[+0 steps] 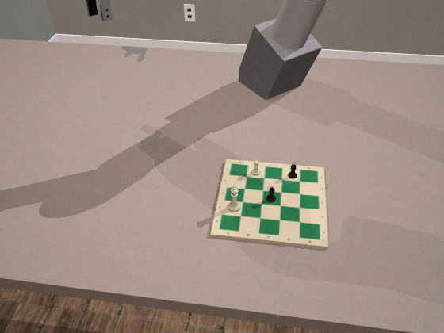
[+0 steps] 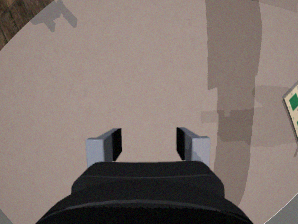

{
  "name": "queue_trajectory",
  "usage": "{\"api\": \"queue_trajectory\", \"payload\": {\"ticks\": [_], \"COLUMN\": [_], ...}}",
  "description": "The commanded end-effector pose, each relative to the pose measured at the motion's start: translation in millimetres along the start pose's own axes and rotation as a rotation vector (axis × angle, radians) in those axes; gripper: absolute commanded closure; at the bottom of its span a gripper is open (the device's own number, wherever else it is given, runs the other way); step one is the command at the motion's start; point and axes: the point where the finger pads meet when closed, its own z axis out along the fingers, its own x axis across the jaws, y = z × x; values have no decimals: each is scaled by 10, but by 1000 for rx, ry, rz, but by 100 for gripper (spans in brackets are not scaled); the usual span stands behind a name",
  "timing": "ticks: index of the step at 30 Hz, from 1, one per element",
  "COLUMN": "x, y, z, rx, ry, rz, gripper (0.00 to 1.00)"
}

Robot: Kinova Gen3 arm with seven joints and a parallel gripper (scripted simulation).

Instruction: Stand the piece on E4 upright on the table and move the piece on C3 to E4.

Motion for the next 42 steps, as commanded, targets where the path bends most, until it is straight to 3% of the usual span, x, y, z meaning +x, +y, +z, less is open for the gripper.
{"api": "queue_trajectory", "payload": {"ticks": [1,25,34,42], "x": [-4,26,173,556], "y": [4,41,201,539], "z": [-10,25,184,551], "rx": [-1,2,21,86], "ry": [-2,9,59,166], "rz": [0,14,80,229], "gripper": [0,0,0,0]}}
